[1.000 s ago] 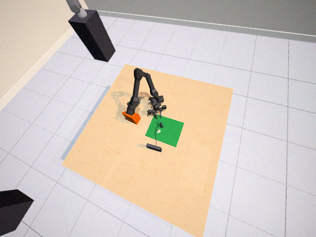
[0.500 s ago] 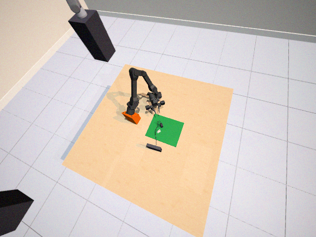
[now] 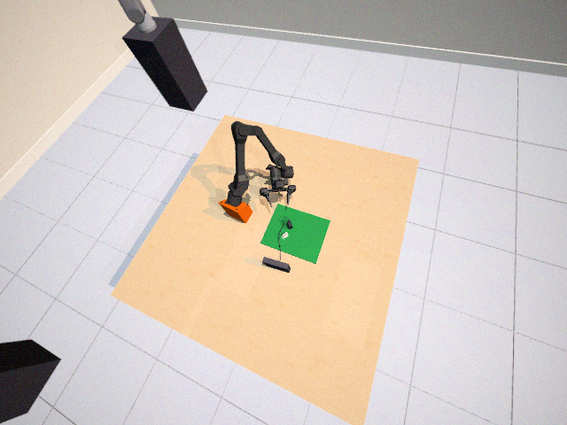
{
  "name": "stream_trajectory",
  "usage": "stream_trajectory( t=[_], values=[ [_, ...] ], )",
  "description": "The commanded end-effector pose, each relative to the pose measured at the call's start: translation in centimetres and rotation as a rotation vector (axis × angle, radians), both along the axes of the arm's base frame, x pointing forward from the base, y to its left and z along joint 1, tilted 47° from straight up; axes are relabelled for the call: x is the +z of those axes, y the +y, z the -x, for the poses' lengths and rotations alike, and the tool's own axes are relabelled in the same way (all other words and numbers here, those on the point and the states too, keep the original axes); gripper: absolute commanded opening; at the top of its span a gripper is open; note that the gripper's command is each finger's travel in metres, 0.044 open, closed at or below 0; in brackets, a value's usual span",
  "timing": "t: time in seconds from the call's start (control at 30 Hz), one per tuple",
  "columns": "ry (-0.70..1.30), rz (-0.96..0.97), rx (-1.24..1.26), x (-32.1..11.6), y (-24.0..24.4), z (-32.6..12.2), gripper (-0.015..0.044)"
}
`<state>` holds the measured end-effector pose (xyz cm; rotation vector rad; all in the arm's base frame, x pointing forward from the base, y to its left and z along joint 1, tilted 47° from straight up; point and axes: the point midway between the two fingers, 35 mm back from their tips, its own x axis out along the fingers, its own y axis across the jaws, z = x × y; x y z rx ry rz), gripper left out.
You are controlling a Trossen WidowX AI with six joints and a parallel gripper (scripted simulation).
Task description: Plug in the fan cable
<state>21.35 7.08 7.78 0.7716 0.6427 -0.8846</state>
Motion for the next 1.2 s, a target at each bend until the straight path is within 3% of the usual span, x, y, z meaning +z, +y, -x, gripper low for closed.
stream_trajectory(
  t=[0.0,0.63,1.17],
  values=[
    [0.096,-0.006,0.016,-0.5,-0.5,0.1,0.0440],
    [0.464,-0.140,0.120,-2.2,-2.1,1.1,0.0440],
    [0.652,-0.361,0.255,-2.4,-2.6,1.6,0.0440]
  ],
)
